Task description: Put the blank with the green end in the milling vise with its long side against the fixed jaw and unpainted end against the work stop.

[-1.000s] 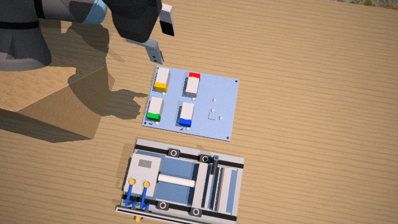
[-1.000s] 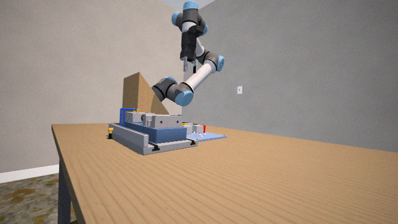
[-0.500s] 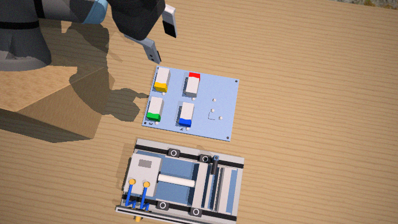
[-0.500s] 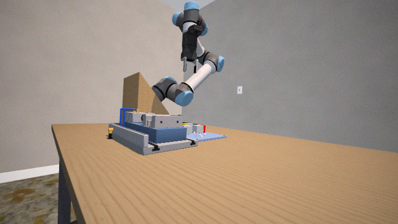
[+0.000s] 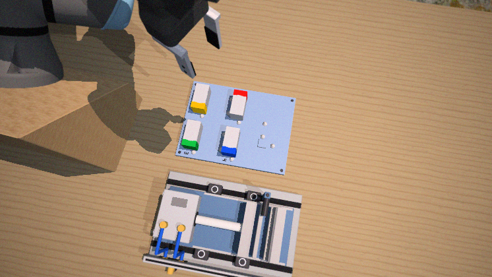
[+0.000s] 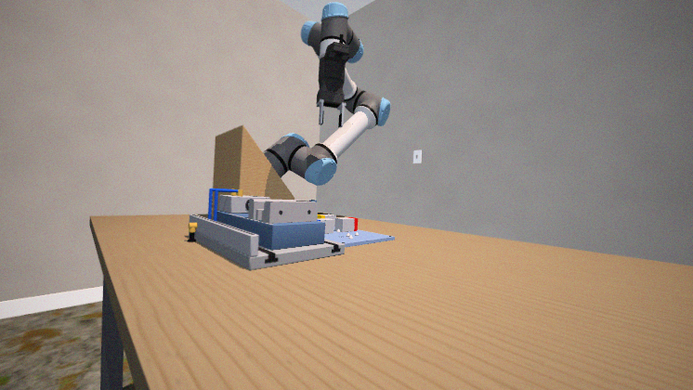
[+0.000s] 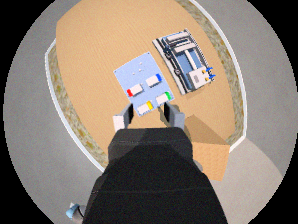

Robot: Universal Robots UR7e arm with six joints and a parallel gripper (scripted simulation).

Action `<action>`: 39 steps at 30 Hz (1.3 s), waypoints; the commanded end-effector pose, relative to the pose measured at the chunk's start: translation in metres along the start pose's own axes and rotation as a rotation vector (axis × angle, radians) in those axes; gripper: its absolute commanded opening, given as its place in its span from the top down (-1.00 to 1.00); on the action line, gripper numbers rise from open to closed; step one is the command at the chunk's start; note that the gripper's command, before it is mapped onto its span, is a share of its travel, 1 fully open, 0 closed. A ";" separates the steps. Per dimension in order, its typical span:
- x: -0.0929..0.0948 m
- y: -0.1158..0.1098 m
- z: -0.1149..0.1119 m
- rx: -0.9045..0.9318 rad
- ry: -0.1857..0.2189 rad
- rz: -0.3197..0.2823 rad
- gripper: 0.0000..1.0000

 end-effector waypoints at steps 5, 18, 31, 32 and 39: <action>0.000 0.000 0.000 0.202 -0.001 0.001 -1.00; 0.000 0.000 0.000 0.382 0.000 0.001 -1.00; 0.000 0.000 0.000 0.428 0.000 0.001 -1.00; 0.000 0.000 0.000 0.470 0.000 0.001 -1.00; 0.000 0.000 0.000 0.654 0.000 0.001 -1.00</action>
Point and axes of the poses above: the point where the finger pads meet when closed, its own x axis out along the fingers, its own z axis across the jaws, y = z × x, the point moved 8 cm from there along -x, back along the fingers, and after that the axes turned 2 degrees about -x, right-handed, at the moved point
